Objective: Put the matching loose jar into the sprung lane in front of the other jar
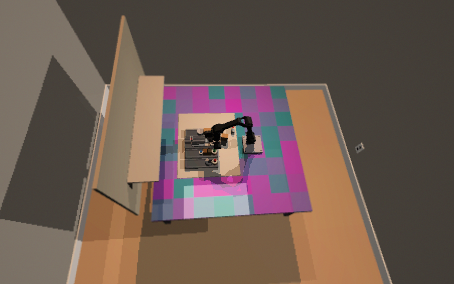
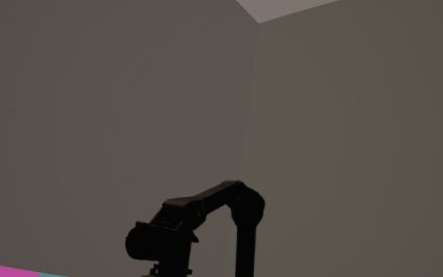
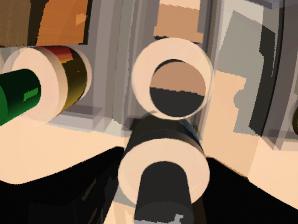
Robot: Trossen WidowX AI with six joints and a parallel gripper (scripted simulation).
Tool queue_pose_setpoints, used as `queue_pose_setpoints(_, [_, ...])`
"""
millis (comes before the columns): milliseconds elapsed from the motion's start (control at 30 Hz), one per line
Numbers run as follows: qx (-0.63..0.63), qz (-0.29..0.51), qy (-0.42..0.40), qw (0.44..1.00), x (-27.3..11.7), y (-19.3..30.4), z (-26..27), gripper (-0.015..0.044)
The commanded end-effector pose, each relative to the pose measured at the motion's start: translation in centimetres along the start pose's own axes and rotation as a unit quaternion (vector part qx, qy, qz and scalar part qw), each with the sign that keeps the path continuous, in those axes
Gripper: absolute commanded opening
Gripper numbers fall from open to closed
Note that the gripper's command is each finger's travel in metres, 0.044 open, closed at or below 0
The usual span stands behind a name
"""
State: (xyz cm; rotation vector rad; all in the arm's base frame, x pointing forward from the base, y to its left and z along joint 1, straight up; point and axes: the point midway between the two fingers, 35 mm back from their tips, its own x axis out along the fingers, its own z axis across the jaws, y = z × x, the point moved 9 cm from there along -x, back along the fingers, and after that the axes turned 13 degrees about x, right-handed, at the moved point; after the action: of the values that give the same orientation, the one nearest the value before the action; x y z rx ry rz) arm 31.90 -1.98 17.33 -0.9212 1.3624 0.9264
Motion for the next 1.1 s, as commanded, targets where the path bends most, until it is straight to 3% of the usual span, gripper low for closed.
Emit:
queue_pose_setpoints(0, [-0.002, -0.016, -0.006, 1.0, -0.6, -0.7, 0.2, 0.0])
queue_pose_setpoints(1067, [-0.002, -0.017, -0.006, 1.0, -0.8, -1.7, 0.4, 0.0])
